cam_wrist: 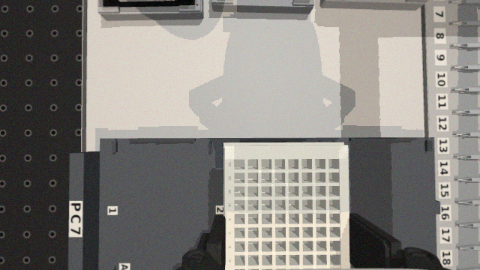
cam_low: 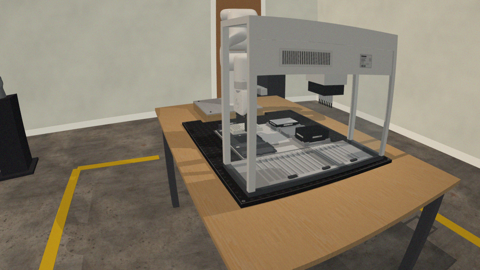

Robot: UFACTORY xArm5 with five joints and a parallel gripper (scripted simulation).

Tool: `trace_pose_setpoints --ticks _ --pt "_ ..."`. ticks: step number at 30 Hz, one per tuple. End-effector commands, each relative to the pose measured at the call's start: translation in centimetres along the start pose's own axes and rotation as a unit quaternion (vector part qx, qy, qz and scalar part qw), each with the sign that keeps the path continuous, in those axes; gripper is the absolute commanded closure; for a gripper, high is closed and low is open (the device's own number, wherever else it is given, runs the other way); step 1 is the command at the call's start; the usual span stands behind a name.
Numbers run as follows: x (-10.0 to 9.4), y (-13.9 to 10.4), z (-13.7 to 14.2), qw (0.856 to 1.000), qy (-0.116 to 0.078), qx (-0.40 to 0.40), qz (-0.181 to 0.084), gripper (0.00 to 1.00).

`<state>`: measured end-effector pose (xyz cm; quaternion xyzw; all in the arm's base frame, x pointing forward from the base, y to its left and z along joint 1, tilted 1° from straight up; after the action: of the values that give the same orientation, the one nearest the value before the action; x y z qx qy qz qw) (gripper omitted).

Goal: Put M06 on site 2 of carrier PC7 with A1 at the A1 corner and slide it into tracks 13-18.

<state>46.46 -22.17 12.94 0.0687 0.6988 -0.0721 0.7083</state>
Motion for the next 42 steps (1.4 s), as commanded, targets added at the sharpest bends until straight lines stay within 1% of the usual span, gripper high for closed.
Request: trace_pose_setpoints --ticks 1,15,35,42 --pt "0.2 0.0 0.1 1.000 -0.002 0.000 -0.001 1.00" --pt "2.6 -0.1 0.1 1.000 -0.002 0.000 -0.001 1.00" --pt "2.6 -0.1 0.1 1.000 -0.002 0.000 -0.001 1.00" --pt "3.1 -0.1 0.1 1.000 -0.002 0.000 -0.001 1.00"
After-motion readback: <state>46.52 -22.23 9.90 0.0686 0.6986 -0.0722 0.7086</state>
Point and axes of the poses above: the point where the finger pads meet when closed, its own x axis out along the fingers, its own z axis across the jaws, y = z × x, the point moved 9 cm from there along -x, back along the fingers, and after that the axes turned 1 degree about x, right-handed, at the moved point
